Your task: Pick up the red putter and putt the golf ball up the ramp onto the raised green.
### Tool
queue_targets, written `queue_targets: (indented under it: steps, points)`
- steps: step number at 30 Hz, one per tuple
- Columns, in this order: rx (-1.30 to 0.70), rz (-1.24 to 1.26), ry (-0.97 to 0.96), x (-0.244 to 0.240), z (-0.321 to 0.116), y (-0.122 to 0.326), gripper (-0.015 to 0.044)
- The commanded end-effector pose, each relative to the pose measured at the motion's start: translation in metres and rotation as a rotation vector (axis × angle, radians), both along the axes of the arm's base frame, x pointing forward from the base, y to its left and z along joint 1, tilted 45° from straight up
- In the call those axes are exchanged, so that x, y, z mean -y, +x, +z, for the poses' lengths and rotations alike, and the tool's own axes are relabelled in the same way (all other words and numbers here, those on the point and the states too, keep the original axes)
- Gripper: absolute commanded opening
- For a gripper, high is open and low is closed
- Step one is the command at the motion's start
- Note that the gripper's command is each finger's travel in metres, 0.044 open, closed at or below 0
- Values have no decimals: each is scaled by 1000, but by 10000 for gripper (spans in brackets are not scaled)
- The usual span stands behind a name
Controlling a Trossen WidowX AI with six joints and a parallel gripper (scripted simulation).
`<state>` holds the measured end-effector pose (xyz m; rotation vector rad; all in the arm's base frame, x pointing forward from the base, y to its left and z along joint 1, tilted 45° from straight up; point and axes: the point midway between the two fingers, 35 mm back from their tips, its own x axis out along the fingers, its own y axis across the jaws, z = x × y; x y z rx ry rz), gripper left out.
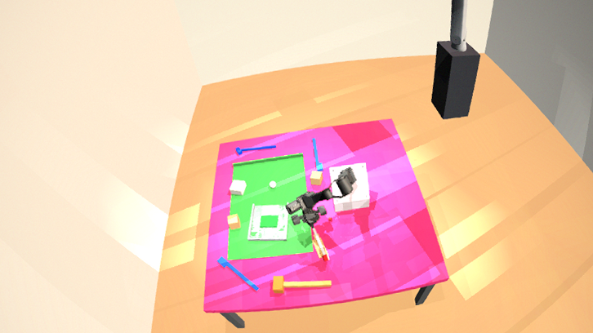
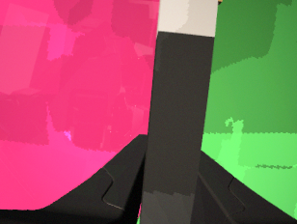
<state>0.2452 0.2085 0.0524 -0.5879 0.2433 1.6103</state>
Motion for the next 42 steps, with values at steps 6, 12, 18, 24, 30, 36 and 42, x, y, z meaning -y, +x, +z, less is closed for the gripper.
queue_targets:
  steps: [6, 12, 18, 24, 30, 36, 42]
  points:
    - [16, 1, -8, 24, 21, 7, 0]
    - [15, 1, -9, 43, 40, 6, 0]
    - [14, 0, -2, 61, 61, 1, 0]
    - [14, -2, 3, 68, 70, -1, 0]
    - [-98, -113, -51, 87, 47, 16, 0]
    - [-239, -257, -97, 118, 24, 35, 0]
    - [-388, -397, -135, 150, -1, 47, 0]
